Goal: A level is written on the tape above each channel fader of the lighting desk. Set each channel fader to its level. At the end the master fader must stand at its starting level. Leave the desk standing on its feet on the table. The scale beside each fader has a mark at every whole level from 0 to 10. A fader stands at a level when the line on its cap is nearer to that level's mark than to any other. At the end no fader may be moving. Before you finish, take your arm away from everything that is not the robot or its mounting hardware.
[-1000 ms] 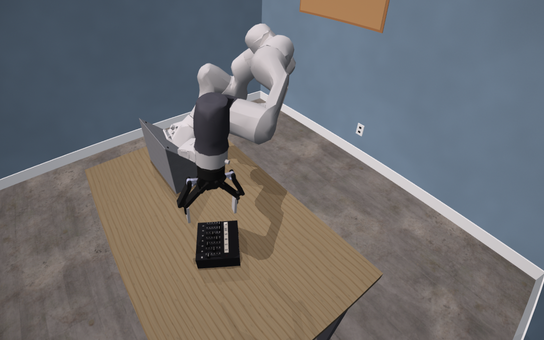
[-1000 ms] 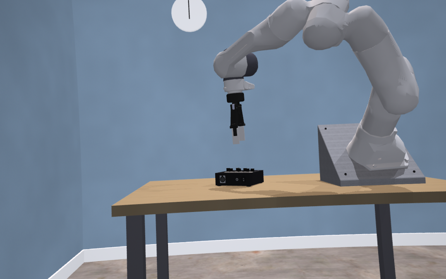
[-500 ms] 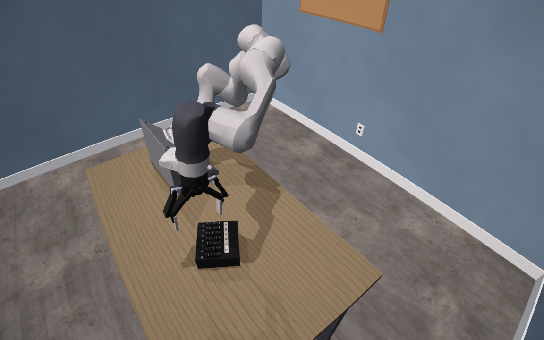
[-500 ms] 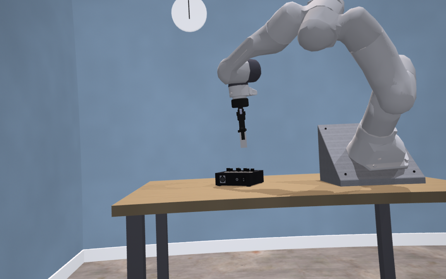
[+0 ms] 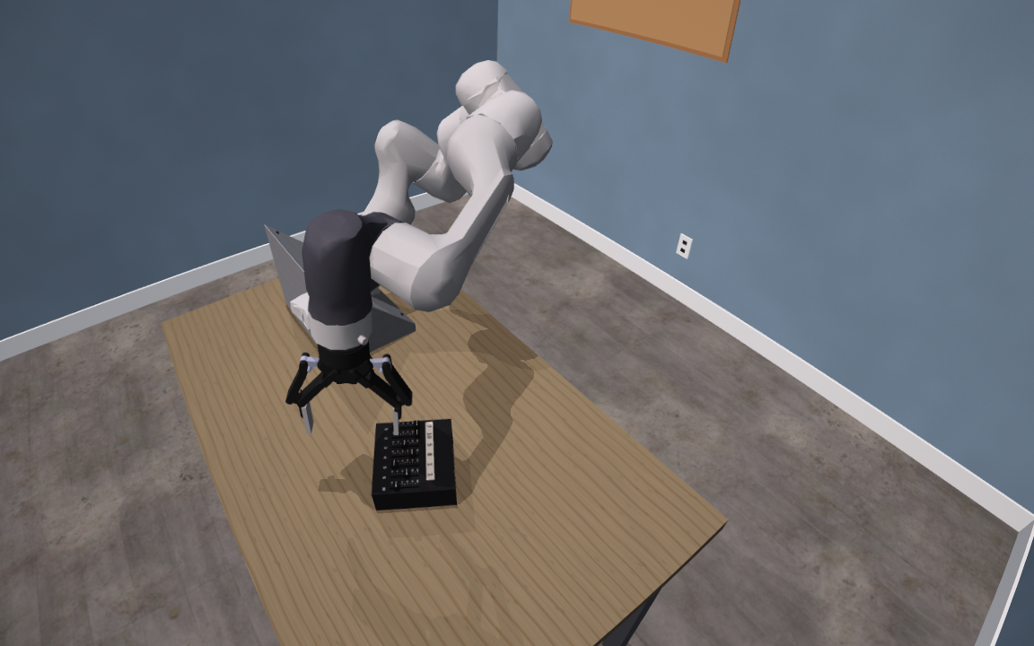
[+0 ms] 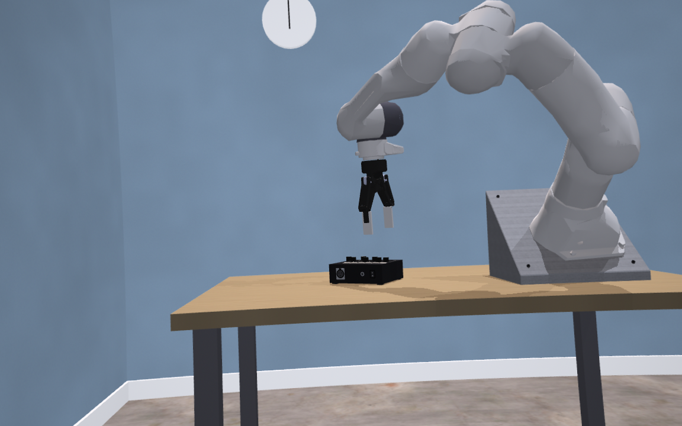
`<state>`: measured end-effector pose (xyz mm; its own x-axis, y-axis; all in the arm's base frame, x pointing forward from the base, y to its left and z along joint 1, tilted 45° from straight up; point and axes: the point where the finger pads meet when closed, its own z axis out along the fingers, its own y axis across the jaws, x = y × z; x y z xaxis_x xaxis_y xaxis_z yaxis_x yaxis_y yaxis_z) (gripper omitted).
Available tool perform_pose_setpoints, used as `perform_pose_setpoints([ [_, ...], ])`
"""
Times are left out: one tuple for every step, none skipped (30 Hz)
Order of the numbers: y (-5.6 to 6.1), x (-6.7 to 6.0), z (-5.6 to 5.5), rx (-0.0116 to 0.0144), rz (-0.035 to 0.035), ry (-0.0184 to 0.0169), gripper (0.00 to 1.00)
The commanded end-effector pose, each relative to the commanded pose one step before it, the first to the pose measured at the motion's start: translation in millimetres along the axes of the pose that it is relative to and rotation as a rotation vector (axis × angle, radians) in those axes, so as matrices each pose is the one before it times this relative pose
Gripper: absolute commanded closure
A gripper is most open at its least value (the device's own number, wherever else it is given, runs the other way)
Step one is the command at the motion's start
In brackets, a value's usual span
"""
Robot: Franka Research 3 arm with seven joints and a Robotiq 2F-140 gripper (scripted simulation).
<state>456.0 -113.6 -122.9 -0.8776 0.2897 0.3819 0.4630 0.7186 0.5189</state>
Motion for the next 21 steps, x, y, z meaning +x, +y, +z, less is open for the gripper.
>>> perform_pose_setpoints([
  [-5.93, -2.87, 4.31, 0.01333, 0.27884, -0.00525, 0.00],
  [-1.37, -0.41, 1.00, 0.00106, 0.03028, -0.00207, 0.00],
  [-1.16, -0.38, 0.86, 0.00104, 0.03000, -0.00215, 0.00],
  [0.00, 0.00, 0.00, 0.00000, 0.00000, 0.00000, 0.00],
  [0.00, 0.00, 0.00, 0.00000, 0.00000, 0.00000, 0.00],
  [-0.96, -0.35, 0.72, 0.00197, 0.07821, -0.00436, 0.00],
  [-0.76, -0.34, 0.59, 0.00059, 0.02781, -0.00273, 0.00],
  [-0.59, -0.28, 0.47, 0.00099, 0.02834, -0.00302, 0.00],
  [-0.43, -0.22, 0.35, 0.00094, 0.02811, -0.00288, 0.00],
  [-0.30, -0.16, 0.25, 0.00100, 0.02795, -0.00271, 0.00],
  [-0.18, -0.11, 0.16, 0.00108, 0.02780, -0.00258, 0.00],
  [-0.10, -0.06, 0.08, 0.00118, 0.02764, -0.00251, 0.00],
  [-0.04, -0.02, 0.03, 0.00127, 0.02745, -0.00250, 0.00],
  [-0.01, 0.00, 0.00, 0.00133, 0.02725, -0.00253, 0.00],
  [0.00, 0.00, 0.00, 0.00137, 0.02704, -0.00257, 0.00],
  [0.00, 0.00, 0.00, 0.00137, 0.02683, -0.00256, 0.00],
  [0.00, 0.00, 0.00, 0.00136, 0.02664, -0.00251, 0.00],
  [0.00, 0.00, 0.00, 0.00135, 0.02647, -0.00245, 0.00],
  [0.00, 0.00, 0.00, 0.00135, 0.02633, -0.00238, 0.00],
  [0.00, 0.00, 0.00, 0.00137, 0.02621, -0.00229, 0.00],
  [0.00, 0.00, 0.00, 0.00000, 0.00000, 0.00000, 0.00],
])
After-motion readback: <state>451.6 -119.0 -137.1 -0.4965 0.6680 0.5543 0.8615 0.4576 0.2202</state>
